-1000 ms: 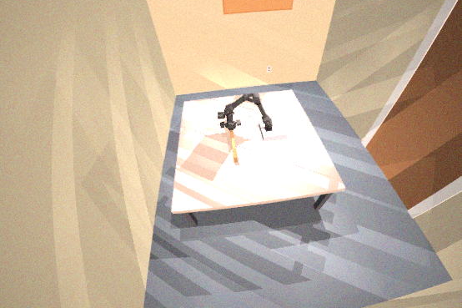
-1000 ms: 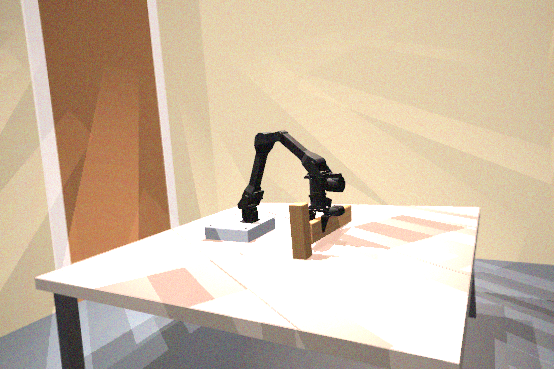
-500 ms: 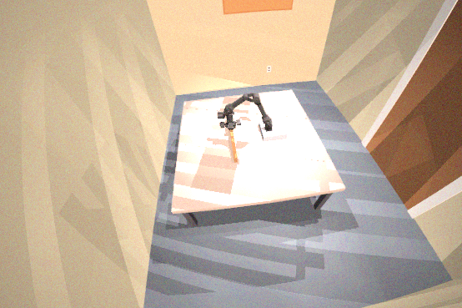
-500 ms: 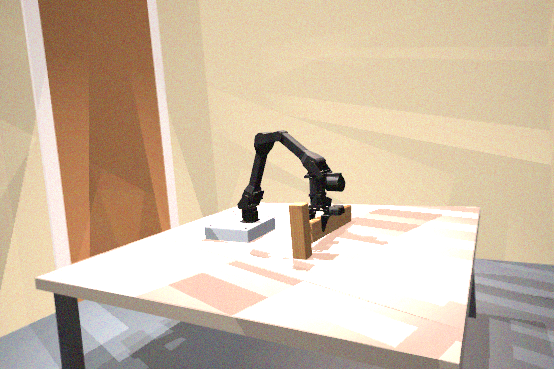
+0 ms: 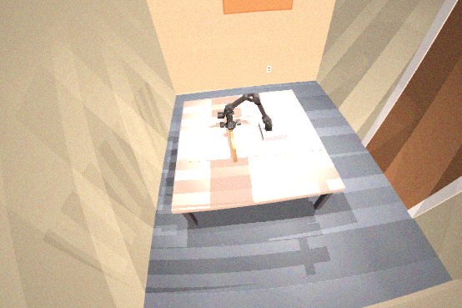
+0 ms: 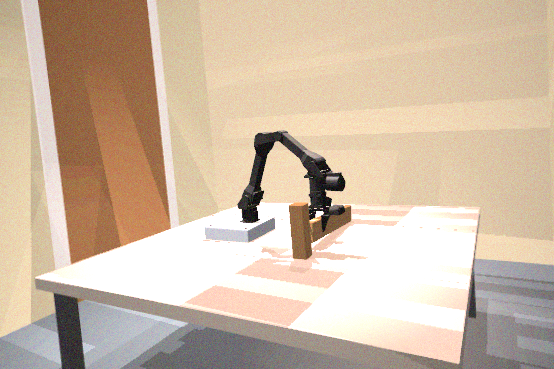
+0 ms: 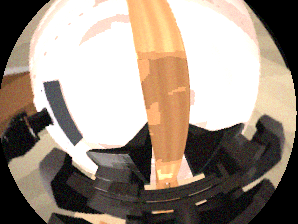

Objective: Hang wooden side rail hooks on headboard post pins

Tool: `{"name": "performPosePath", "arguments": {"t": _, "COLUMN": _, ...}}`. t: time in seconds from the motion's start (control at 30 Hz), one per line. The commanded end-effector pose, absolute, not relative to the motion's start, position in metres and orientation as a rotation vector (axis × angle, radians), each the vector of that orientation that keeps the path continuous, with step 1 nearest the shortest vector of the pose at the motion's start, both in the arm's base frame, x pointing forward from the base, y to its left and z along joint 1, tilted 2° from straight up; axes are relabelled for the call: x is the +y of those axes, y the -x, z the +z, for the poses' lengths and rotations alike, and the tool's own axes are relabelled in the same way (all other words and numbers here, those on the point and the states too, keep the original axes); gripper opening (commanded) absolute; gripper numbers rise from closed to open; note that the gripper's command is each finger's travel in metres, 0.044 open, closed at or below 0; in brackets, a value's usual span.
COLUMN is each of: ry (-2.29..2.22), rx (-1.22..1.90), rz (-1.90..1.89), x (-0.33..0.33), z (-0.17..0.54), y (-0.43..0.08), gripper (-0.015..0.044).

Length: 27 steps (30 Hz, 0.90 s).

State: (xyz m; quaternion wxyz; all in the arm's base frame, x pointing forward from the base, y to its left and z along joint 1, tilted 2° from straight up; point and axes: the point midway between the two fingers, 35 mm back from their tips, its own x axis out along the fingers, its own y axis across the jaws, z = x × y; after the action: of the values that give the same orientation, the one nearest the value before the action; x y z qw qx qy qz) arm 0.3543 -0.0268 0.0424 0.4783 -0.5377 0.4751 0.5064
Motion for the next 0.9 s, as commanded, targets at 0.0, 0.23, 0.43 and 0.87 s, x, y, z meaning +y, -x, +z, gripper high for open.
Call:
{"name": "performPosePath", "arguments": {"t": 0.0, "ry": 1.321, "rx": 1.146, "rz": 1.225, "x": -0.0275, "z": 0.0466, "y": -0.3582, "gripper": 0.0000}}
{"name": "performPosePath", "arguments": {"t": 0.23, "ry": 1.321, "rx": 1.146, "rz": 1.225, "x": -0.0283, "z": 0.0459, "y": -0.3591, "gripper": 0.0000}}
{"name": "performPosePath", "arguments": {"t": 0.43, "ry": 1.322, "rx": 1.146, "rz": 1.225, "x": -0.0289, "z": 0.0453, "y": -0.3599, "gripper": 0.0000}}
{"name": "performPosePath", "arguments": {"t": 0.87, "ry": 1.322, "rx": 1.146, "rz": 1.225, "x": -0.0303, "z": 0.0440, "y": -0.3615, "gripper": 0.0000}}
